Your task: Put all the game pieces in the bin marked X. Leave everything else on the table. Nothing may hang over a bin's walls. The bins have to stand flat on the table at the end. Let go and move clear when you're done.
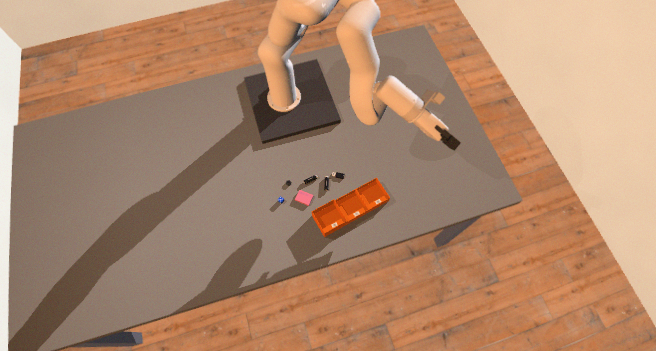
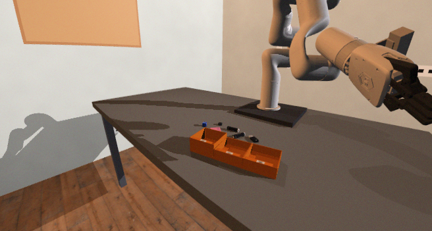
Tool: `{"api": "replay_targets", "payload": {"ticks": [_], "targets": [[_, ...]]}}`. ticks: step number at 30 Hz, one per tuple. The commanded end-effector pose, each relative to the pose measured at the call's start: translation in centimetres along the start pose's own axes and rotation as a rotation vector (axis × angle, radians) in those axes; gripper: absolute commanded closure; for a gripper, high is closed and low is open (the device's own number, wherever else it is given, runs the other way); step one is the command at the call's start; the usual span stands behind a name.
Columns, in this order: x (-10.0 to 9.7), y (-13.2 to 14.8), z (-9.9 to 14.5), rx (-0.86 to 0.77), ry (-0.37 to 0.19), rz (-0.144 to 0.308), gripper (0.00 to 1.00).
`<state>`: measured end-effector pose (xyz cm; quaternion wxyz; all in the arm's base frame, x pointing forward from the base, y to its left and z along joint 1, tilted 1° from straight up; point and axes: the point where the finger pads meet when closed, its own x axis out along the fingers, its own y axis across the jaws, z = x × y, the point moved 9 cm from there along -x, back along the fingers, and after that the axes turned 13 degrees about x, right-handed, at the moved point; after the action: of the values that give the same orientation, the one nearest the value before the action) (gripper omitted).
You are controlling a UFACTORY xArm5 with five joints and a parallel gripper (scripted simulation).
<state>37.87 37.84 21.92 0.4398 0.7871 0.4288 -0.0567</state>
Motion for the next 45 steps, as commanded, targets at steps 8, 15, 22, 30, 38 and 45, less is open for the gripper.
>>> {"api": "replay_targets", "payload": {"ticks": [8,15,22,30,38,45], "targets": [[0.0,3.4,2.1,0.141,-0.124,-0.024,0.91],[-0.5,5.9,4.3,0.241,-0.207,-0.037,0.91],[-1.0,7.3,5.5,0.312,-0.265,-0.042,0.91],[-2.0,9.2,7.2,0.424,-0.353,-0.047,0.91],[-3.4,11.3,9.4,0.532,-0.437,-0.048,0.91],[-4.5,12.5,10.7,0.607,-0.494,-0.046,0.91]]}}
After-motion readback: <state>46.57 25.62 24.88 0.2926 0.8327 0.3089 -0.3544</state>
